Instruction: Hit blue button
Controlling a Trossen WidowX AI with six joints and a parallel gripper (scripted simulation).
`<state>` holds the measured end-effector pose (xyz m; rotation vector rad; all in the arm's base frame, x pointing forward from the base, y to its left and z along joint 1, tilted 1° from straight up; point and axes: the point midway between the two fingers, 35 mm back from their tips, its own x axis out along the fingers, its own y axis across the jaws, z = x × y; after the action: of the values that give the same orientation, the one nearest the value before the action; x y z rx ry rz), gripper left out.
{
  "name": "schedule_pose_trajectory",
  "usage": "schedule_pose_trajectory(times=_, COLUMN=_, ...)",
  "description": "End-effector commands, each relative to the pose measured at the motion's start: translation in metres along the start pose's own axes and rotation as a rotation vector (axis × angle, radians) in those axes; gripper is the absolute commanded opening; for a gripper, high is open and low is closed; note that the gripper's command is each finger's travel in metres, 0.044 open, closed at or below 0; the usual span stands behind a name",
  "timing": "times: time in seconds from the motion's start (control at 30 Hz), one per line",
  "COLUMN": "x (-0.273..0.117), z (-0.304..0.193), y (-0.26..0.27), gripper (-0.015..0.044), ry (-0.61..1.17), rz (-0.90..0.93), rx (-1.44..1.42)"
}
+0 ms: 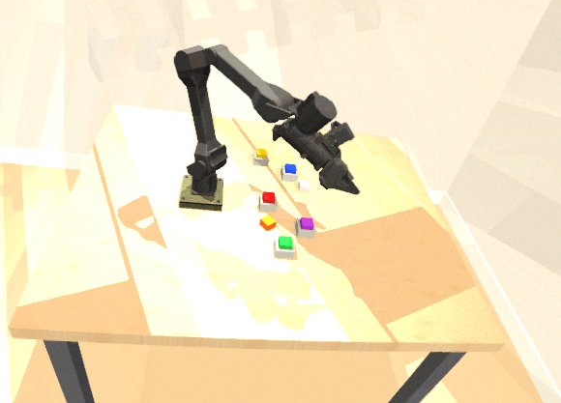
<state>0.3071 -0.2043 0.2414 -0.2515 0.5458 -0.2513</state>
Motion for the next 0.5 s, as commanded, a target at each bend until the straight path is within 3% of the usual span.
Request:
schedule_pose_trajectory(times=0.0, x=0.021, z=0.003, y=0.072, gripper=0.0400, ry=0.150, rz=0.192, rx=0.120)
schedule_pose_trajectory(times=0.23, x=0.015, z=-0.005, y=0.185, gripper=0.0400, ry=0.457, rz=0.394, rx=0.200)
schedule_pose_trajectory(times=0.47, x=-0.029, z=-0.027, y=0.278, gripper=0.0400, ry=0.785, rz=0.440, rx=0.151)
